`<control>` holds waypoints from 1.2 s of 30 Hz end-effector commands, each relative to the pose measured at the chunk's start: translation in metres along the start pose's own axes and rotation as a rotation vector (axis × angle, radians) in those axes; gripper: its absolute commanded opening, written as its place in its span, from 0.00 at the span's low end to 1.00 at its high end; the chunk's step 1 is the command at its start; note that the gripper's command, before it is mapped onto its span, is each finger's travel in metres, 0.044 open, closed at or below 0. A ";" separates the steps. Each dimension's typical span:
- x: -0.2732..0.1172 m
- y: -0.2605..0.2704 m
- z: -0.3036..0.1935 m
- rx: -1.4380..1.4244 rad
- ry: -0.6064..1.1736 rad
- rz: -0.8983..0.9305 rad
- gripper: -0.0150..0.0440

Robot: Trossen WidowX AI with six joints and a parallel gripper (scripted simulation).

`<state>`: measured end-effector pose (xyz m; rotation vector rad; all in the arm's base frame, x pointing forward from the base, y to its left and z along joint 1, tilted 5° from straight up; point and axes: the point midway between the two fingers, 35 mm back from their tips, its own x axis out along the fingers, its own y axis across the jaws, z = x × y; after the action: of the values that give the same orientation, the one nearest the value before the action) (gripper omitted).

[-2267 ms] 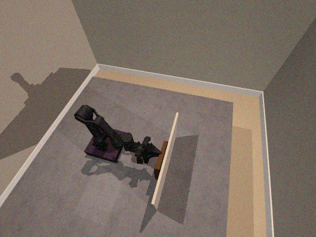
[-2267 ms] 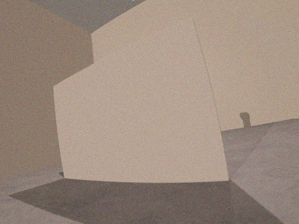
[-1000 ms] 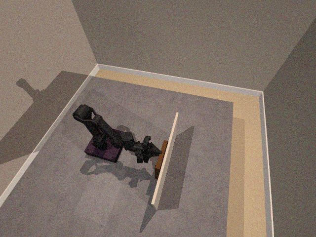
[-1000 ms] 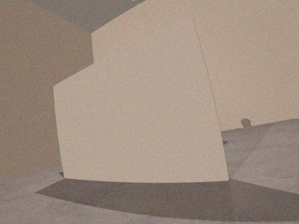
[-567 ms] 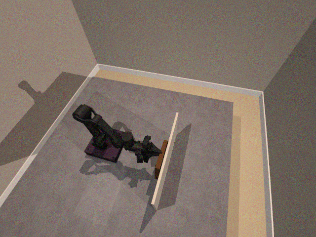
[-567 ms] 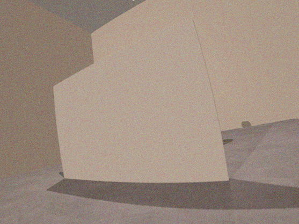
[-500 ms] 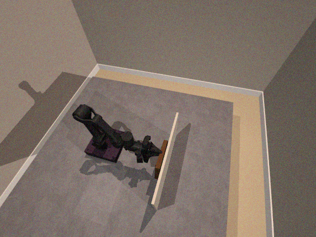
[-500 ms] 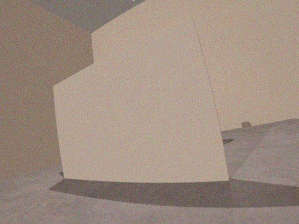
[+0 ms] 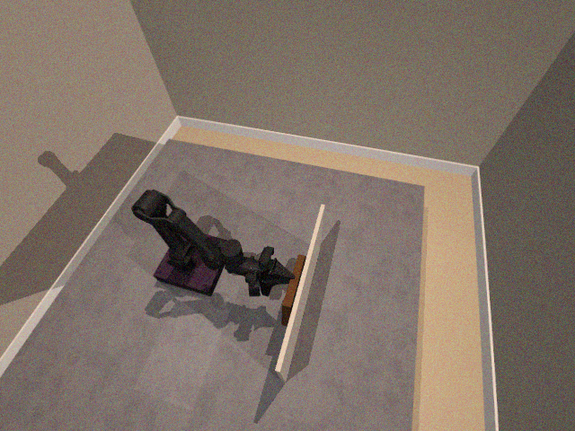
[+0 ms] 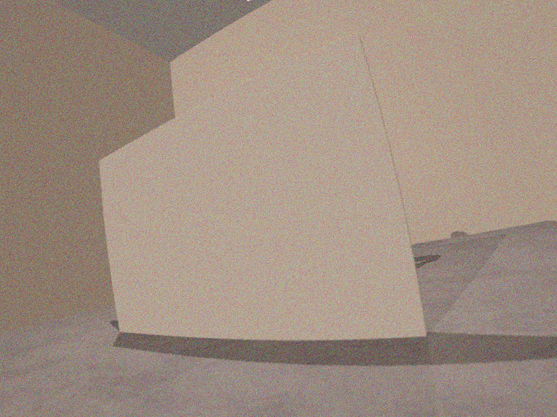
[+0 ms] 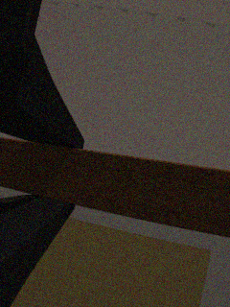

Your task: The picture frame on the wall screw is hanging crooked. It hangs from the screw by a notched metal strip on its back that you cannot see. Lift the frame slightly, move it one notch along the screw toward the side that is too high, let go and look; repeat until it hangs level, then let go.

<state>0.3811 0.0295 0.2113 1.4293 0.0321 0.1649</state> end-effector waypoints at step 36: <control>0.000 0.005 0.008 -0.005 -0.003 0.014 0.25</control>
<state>0.3812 0.0225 0.2115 1.4276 0.0306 0.1605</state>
